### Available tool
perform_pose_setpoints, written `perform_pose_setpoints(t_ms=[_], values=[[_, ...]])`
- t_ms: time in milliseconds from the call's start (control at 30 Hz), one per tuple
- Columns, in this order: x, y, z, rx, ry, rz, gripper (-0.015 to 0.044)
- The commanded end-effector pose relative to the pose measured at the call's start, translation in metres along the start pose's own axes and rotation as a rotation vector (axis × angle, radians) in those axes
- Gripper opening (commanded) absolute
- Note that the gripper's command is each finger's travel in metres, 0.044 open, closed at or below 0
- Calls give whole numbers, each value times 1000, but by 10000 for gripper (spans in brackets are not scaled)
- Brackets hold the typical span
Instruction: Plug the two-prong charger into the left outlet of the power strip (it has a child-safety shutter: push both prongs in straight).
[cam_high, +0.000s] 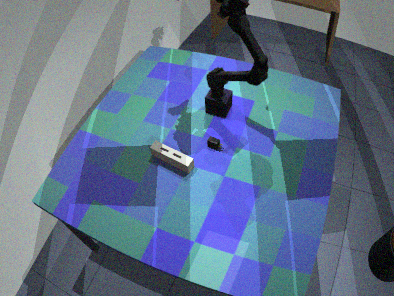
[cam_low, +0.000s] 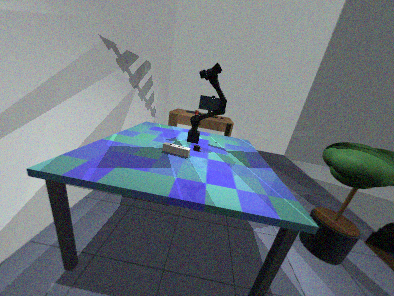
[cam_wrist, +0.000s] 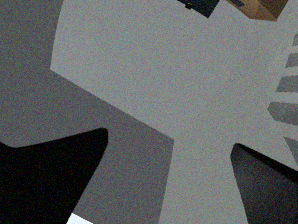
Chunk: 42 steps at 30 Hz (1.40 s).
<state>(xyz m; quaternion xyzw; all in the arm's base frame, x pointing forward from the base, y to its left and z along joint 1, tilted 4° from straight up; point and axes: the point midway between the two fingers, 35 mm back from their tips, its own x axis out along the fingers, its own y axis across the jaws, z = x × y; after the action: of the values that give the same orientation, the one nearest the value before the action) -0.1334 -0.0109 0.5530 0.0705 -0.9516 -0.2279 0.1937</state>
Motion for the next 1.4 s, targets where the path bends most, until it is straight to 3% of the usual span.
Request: perform_pose_setpoints(t_ms=[0, 600, 1367], values=[[0, -1, 0, -4, 1, -3, 426], [3, -95, -28, -440, 200, -260, 440], [-34, -188, -59, -839, 556, -470, 440]])
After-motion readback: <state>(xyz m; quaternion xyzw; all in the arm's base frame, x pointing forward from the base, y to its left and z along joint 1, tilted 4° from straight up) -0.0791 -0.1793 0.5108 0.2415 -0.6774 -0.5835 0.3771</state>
